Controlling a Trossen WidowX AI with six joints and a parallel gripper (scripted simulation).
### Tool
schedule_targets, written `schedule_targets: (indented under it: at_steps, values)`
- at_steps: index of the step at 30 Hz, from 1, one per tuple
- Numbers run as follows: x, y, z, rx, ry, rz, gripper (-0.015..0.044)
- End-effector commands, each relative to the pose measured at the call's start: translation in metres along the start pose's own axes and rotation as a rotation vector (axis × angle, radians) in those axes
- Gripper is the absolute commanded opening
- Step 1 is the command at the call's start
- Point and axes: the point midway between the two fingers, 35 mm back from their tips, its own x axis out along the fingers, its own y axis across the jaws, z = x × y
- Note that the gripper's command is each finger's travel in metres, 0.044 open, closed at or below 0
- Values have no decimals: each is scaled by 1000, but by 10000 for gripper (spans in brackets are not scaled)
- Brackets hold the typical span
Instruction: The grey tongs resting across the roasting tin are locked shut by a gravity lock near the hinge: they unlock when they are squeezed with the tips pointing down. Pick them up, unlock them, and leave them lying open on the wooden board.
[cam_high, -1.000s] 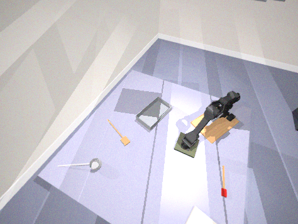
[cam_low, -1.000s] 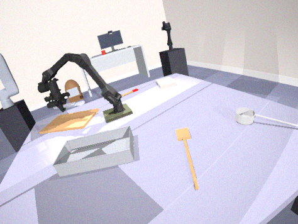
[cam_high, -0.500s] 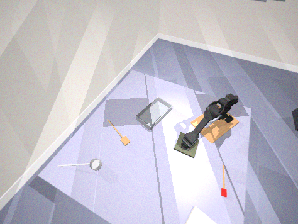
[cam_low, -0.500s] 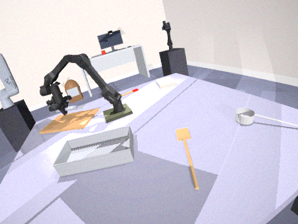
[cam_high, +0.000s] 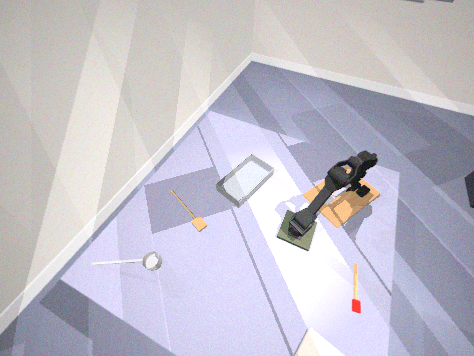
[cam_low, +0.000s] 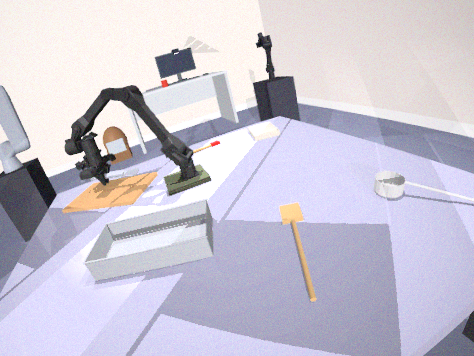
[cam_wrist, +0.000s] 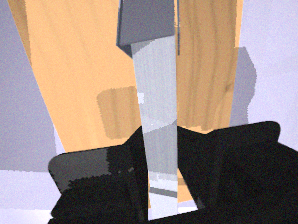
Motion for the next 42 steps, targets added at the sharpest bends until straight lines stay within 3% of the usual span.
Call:
schedule_targets:
  at_steps: [1,17,22,33,42]
  values:
    - [0,0,0,0,0,0,34]
    - [0,0,0,0,0,0,440]
    - [-15,-19,7,0,0,-1,440]
    - [-108,-143,2,-1,3,-9,440]
    - [-126,-150,-3,0,-29,-20,440]
